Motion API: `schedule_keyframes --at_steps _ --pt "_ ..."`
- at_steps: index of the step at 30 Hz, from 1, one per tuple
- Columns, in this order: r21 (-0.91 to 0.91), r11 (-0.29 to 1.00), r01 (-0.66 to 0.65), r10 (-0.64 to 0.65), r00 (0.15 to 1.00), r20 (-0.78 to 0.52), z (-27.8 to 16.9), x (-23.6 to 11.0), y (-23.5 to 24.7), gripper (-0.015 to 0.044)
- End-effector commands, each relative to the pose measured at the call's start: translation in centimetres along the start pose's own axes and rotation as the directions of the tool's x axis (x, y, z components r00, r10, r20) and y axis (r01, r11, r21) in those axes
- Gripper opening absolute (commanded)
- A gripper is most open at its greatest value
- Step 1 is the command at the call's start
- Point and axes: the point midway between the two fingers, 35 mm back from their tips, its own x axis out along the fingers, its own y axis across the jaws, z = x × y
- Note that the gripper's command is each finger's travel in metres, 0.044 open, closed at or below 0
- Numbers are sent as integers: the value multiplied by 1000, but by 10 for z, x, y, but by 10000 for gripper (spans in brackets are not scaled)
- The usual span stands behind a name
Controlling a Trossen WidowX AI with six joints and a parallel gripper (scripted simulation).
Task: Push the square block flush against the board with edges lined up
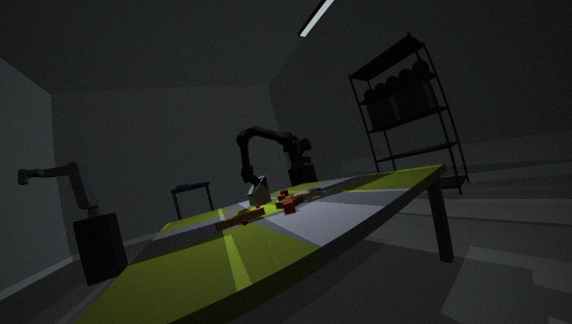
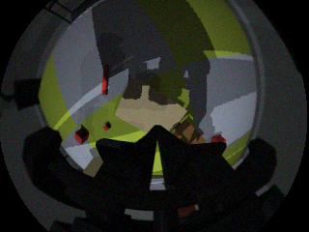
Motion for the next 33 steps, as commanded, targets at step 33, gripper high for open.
schedule_keyframes --at_steps 33 --pt "-304 953 0 -3 1000 -7 -94 85 36 0"
